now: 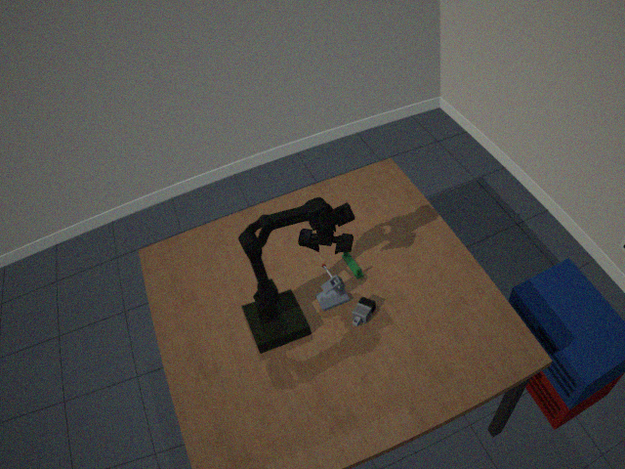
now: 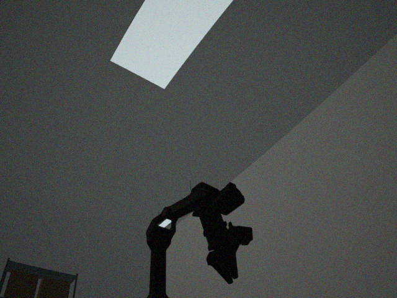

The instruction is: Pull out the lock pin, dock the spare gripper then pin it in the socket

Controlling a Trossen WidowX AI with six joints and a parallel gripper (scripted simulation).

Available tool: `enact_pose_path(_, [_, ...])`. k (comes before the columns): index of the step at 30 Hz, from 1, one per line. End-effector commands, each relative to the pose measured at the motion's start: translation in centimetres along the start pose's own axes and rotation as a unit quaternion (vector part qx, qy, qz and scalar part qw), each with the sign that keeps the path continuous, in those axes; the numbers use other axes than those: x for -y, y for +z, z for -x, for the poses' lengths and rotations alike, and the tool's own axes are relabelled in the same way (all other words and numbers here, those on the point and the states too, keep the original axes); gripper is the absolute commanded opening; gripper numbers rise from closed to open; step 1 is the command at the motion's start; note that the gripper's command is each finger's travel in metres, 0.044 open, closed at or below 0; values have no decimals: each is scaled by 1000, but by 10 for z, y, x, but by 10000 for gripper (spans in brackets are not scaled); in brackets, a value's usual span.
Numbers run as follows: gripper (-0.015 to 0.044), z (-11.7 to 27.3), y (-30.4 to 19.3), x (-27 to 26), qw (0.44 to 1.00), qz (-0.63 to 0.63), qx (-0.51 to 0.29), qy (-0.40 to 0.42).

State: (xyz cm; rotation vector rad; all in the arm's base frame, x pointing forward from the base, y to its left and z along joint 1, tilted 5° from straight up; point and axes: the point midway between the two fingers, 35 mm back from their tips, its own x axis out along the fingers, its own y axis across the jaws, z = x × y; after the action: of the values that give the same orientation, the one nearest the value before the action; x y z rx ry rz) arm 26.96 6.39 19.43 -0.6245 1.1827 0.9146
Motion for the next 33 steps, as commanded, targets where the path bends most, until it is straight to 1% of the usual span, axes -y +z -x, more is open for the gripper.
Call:
enact_pose_path(1, [300,-18,19,-17,944,313,-101,-9])
enact_pose_path(12, [300,-20,18,-16,944,313,-101,-9])
enact_pose_path(15, [300,-36,17,-16,944,313,-101,-9])
enact_pose_path(20, [300,-86,8,-17,944,313,-101,-8])
enact_pose_path(33, [300,-103,5,-15,944,313,-101,-8])
